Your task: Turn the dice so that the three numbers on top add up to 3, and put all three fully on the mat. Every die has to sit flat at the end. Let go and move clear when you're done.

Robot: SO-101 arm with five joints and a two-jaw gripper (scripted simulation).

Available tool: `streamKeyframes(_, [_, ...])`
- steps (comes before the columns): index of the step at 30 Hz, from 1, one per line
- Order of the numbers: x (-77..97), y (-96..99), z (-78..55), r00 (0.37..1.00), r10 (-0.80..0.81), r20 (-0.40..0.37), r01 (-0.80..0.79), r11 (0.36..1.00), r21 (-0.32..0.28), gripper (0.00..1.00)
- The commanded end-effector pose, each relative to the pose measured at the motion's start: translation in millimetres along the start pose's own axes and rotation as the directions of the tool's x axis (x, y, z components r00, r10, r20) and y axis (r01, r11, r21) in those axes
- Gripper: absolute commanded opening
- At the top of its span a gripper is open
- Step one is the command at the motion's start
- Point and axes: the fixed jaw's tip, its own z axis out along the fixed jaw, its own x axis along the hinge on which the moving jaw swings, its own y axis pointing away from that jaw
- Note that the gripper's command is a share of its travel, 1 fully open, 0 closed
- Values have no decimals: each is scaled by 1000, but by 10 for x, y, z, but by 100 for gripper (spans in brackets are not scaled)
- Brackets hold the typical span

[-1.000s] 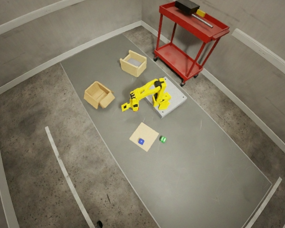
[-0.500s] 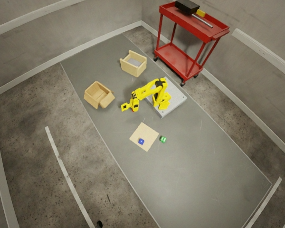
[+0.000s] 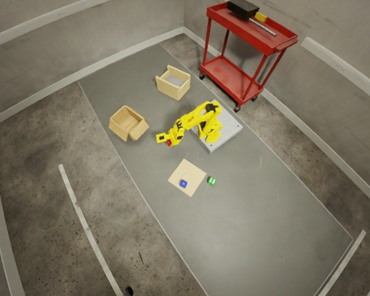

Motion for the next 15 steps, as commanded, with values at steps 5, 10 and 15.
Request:
streamKeyframes(5, [-24,-15,-1,999,-1,51,1,1000,-1,0])
streamKeyframes(10, [-31,-15,4,998,-1,58,1,1000,-1,0])
streamKeyframes(15, [-78,-17,42,993,-2,114,3,1000,-3,0])
